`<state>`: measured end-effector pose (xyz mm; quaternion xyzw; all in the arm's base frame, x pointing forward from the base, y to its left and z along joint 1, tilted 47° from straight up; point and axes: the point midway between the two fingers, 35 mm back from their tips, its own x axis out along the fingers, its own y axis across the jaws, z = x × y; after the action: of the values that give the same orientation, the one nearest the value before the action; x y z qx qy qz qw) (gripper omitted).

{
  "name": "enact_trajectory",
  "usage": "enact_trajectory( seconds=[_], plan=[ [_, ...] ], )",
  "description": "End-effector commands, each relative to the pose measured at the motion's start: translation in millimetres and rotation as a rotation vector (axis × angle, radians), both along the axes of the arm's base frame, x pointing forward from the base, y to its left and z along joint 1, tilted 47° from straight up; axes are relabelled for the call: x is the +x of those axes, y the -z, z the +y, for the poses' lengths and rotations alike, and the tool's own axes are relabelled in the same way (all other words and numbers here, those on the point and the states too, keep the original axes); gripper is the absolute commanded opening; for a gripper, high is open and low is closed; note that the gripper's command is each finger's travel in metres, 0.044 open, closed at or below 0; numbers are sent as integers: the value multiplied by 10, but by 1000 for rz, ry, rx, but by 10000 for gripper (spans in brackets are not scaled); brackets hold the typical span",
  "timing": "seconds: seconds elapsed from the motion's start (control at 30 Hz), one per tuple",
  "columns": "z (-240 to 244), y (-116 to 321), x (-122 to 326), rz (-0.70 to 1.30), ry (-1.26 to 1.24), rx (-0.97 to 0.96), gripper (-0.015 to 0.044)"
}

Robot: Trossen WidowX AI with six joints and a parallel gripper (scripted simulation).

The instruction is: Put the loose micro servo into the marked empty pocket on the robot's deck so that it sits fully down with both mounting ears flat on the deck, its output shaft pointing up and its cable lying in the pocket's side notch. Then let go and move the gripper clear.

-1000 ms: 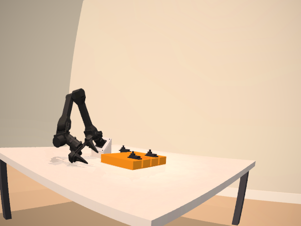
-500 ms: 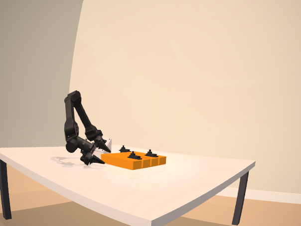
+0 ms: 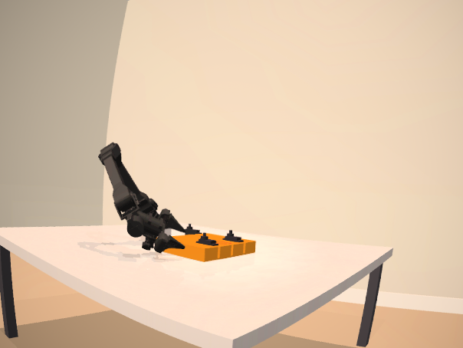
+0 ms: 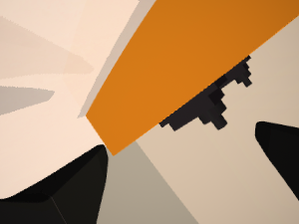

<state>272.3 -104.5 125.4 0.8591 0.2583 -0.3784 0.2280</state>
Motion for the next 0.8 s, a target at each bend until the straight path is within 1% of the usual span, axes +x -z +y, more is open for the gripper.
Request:
enact_trajectory(
  seconds=[0.0, 0.27, 0.77],
  plan=[
    [177, 137, 48, 49, -94, -21, 440],
    [557, 392, 96, 148, -282, -59, 440],
    [1250, 846, -25, 331, -649, -168, 440]
  ],
)
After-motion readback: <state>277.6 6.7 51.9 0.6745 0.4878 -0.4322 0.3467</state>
